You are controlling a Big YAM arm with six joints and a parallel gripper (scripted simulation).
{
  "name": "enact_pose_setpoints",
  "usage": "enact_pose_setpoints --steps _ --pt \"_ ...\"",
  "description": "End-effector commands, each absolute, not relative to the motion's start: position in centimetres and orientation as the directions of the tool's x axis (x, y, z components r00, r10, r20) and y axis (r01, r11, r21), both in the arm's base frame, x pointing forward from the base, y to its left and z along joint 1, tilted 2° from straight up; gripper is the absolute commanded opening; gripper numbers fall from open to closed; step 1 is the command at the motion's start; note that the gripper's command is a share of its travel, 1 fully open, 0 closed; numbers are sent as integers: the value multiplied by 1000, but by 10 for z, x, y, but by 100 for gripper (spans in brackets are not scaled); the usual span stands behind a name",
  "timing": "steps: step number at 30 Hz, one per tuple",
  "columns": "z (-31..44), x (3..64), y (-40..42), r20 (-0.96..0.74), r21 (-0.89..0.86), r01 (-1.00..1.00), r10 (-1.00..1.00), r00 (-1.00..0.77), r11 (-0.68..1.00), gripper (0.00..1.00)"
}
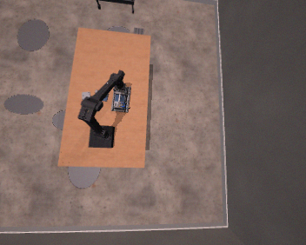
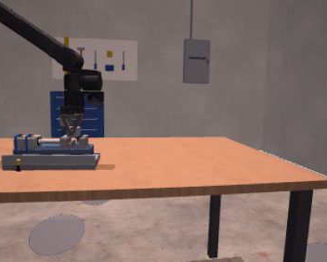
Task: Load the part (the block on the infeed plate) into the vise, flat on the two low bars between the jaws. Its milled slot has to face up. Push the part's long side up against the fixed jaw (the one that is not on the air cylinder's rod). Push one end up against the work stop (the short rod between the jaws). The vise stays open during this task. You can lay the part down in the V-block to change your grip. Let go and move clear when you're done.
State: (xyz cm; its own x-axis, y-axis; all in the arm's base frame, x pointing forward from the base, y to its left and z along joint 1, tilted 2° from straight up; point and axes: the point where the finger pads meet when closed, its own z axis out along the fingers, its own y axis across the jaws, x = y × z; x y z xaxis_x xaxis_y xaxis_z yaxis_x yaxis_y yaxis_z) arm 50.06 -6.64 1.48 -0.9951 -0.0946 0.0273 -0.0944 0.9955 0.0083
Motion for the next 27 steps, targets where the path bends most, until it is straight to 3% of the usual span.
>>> enact_pose_setpoints --steps 1,27 --pt "17 506 -76 10 1 -89 -89 -996 996 0" --pt "16 510 -76 -5 -2 -89 -89 -996 996 0"
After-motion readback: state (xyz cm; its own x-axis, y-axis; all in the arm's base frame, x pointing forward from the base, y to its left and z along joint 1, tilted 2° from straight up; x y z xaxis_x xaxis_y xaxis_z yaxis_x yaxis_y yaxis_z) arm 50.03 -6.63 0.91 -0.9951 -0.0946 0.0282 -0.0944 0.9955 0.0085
